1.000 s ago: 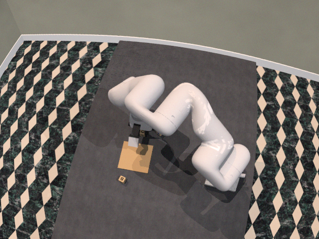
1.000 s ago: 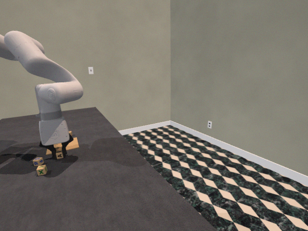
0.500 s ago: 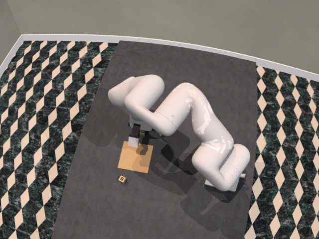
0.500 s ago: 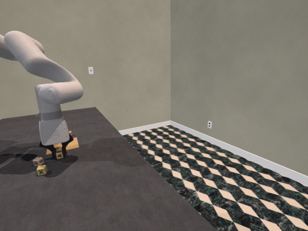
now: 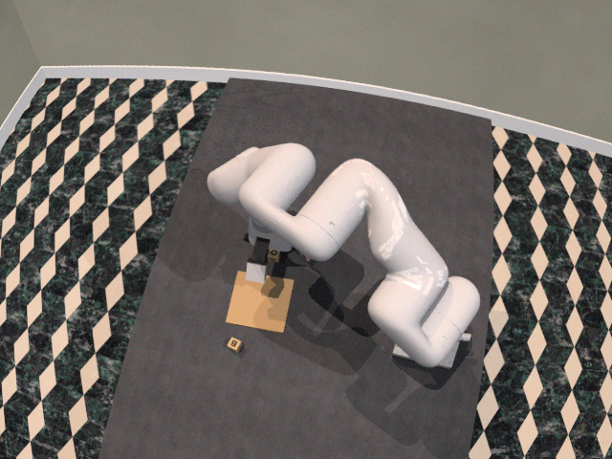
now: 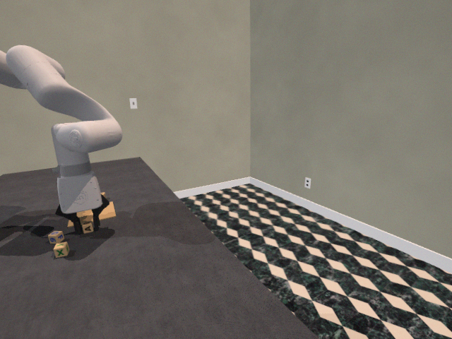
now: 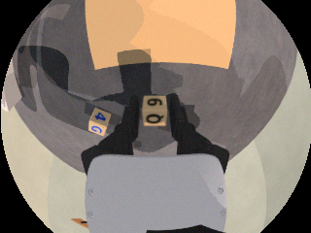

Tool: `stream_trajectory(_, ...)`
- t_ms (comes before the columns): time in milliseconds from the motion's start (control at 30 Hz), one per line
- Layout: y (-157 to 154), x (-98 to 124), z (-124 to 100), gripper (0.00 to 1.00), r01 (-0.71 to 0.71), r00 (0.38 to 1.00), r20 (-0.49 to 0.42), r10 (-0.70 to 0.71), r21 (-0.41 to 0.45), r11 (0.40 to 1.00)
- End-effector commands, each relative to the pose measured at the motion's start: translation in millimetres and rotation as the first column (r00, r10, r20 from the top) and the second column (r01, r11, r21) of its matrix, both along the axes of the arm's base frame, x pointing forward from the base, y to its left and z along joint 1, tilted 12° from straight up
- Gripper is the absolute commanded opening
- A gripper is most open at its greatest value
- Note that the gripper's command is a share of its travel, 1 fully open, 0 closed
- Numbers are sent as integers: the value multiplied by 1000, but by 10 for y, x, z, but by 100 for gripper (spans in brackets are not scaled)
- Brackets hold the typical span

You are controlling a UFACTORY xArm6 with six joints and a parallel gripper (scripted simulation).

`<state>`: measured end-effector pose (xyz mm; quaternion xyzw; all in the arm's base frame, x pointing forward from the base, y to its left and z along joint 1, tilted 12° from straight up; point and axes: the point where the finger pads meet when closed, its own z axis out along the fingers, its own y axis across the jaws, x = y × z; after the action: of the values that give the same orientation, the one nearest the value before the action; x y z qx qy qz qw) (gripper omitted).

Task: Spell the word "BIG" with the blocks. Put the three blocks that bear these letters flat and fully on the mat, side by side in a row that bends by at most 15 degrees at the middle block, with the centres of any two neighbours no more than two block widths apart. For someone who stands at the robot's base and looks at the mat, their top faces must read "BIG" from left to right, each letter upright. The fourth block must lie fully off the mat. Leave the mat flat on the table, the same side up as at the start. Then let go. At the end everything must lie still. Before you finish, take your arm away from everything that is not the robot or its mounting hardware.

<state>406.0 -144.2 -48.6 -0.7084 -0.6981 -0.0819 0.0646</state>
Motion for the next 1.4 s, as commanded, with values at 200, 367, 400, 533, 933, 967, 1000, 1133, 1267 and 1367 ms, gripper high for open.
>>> stream_trajectory(200,-9,11,20,42,0,1000,3,0,-1,1000)
stream_trajectory(367,-18,10,62,42,0,1000,3,0,-1,1000)
stream_trajectory(400,-23,9,86,42,0,1000,3,0,-1,1000)
stream_trajectory(533,-55,5,240,42,0,1000,3,0,-1,1000)
stream_trajectory(933,-163,-10,756,42,0,1000,3,0,-1,1000)
stream_trajectory(967,-171,-11,791,42,0,1000,3,0,-1,1000)
stream_trajectory(1000,-177,-12,820,42,0,1000,3,0,-1,1000)
stream_trajectory(1133,-191,-14,886,42,0,1000,3,0,-1,1000)
stream_trajectory(1267,-192,-14,893,100,0,1000,3,0,-1,1000)
stream_trajectory(1367,-192,-14,893,100,0,1000,3,0,-1,1000)
